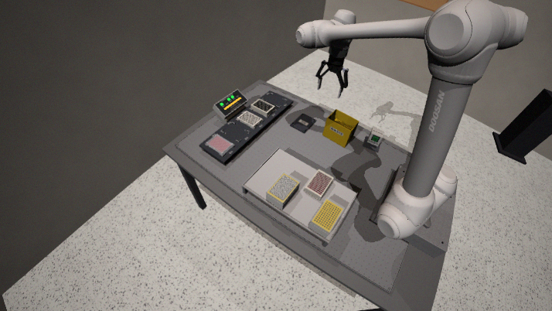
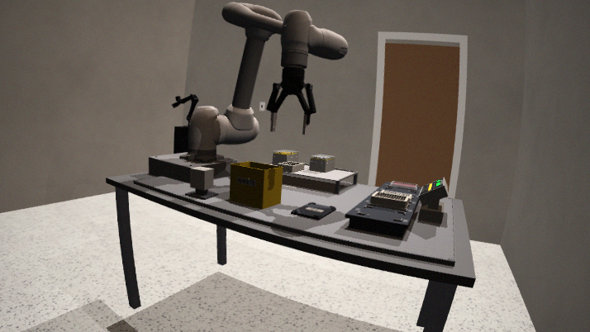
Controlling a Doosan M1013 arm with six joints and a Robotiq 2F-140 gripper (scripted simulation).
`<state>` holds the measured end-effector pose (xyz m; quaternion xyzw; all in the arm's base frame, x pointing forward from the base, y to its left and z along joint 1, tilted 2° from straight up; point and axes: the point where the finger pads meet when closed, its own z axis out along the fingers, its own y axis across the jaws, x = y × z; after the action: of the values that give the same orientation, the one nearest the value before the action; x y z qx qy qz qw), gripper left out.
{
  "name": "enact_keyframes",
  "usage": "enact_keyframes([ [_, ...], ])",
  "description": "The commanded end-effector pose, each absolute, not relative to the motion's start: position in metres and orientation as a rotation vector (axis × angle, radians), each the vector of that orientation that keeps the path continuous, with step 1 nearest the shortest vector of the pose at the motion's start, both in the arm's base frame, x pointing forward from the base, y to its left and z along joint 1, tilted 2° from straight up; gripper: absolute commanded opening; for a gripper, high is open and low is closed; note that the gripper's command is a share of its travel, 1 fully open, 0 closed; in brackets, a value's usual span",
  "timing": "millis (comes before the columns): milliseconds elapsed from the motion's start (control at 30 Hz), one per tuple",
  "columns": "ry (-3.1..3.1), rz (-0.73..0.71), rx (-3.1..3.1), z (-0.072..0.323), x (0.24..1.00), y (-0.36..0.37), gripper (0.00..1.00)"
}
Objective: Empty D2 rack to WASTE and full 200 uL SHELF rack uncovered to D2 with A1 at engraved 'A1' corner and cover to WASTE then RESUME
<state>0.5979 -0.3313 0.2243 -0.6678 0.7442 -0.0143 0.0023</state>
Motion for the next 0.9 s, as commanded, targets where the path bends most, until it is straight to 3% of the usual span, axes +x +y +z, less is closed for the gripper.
enact_keyframes([
  [0, 2.271, -0.047, -2.164, 0.224, 0.612, -0.334, 0.77],
  [867, 1.722, -0.047, -2.630, 0.224, 0.627, -0.336, 0.77],
])
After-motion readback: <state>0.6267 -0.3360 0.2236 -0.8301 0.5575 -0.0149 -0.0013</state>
